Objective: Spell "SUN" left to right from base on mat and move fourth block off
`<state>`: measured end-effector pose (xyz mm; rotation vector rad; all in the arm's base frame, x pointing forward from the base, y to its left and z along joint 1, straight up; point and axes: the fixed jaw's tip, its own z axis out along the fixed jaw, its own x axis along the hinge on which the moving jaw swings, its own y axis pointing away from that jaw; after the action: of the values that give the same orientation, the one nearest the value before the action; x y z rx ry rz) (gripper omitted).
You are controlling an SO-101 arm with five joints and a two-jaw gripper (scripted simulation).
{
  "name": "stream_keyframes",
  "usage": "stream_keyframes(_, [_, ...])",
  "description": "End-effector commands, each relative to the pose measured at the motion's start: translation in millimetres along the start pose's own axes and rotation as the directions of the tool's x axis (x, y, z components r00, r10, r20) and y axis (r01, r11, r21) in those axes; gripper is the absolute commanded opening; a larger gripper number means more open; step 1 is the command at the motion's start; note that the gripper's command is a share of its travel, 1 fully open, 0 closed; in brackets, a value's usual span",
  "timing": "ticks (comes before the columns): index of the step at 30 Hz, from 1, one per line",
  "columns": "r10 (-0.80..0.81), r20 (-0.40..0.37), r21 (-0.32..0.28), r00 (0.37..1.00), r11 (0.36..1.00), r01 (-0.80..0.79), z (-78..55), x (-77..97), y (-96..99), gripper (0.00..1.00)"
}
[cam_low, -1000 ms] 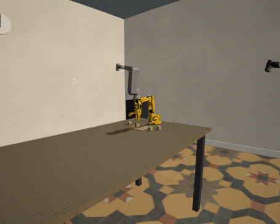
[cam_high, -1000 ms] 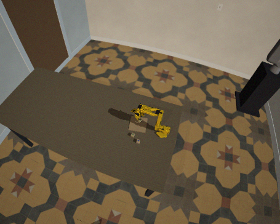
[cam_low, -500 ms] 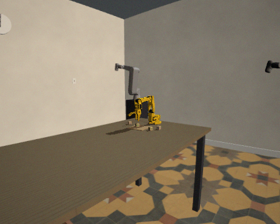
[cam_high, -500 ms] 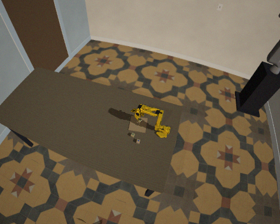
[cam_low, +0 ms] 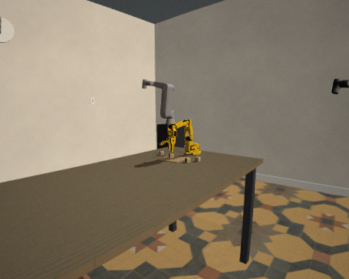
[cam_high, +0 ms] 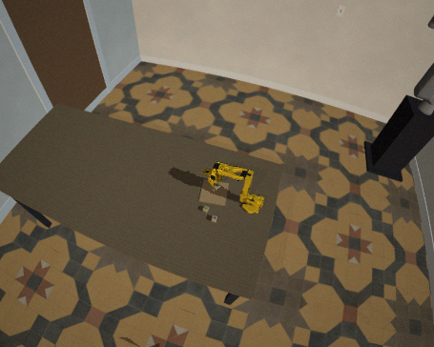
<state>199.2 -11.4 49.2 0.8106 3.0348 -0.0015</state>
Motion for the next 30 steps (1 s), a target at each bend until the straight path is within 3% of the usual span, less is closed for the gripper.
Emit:
stream_keyframes(1, [0.001, 0.062, -0.03, 0.998, 1.0, 0.001, -5.4, -6.6, 4.2, 0.32])
stream_keyframes(12, [0.001, 0.062, -0.03, 0.998, 1.0, 0.001, 12.0, -7.3, 4.5, 0.32])
stream_keyframes(30, [0.001, 0.062, -0.03, 0.998, 1.0, 0.001, 20.3, -6.9, 4.4, 0.32])
